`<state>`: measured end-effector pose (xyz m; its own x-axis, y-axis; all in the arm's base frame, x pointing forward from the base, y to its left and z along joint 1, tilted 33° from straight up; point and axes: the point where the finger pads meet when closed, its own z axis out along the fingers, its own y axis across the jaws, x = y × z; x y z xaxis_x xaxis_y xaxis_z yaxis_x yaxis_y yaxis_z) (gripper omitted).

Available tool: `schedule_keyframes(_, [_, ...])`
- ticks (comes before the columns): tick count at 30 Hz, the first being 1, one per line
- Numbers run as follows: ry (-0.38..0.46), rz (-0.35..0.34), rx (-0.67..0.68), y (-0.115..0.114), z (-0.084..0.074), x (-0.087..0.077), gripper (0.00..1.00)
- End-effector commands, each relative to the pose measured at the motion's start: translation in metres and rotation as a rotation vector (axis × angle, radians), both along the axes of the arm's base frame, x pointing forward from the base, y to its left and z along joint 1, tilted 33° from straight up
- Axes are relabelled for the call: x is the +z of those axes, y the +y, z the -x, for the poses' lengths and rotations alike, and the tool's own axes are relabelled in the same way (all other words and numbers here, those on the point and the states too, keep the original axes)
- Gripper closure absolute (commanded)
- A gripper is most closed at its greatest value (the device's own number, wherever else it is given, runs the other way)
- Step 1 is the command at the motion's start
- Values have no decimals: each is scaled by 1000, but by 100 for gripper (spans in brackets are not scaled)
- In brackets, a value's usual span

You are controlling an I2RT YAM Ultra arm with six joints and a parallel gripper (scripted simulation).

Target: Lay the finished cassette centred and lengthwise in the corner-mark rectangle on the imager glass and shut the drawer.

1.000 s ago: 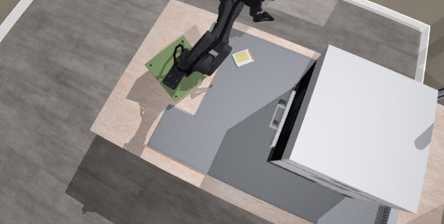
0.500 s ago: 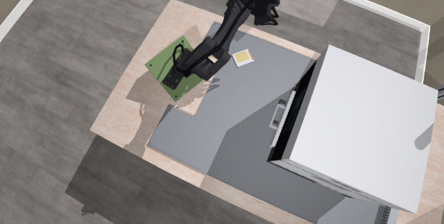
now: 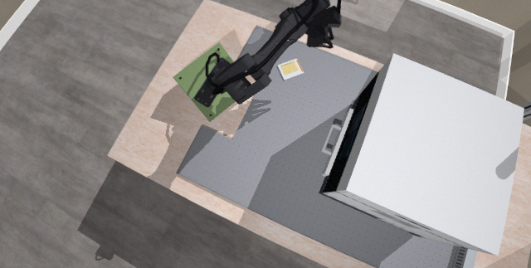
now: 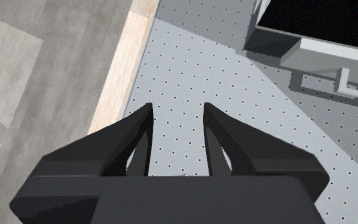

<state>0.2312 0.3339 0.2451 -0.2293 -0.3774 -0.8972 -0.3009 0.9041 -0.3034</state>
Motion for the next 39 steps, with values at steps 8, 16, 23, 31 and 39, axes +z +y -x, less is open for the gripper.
schedule_keyframes(8, [97,6,-38,-37,-18,9,65])
schedule_keyframes(16, [162,78,-73,-74,-28,-13,65])
schedule_keyframes(23, [222,92,-114,-107,-35,-20,65])
schedule_keyframes(31, [284,101,-157,-136,-37,-27,65])
schedule_keyframes(39, [370,82,-227,-172,-35,-30,65])
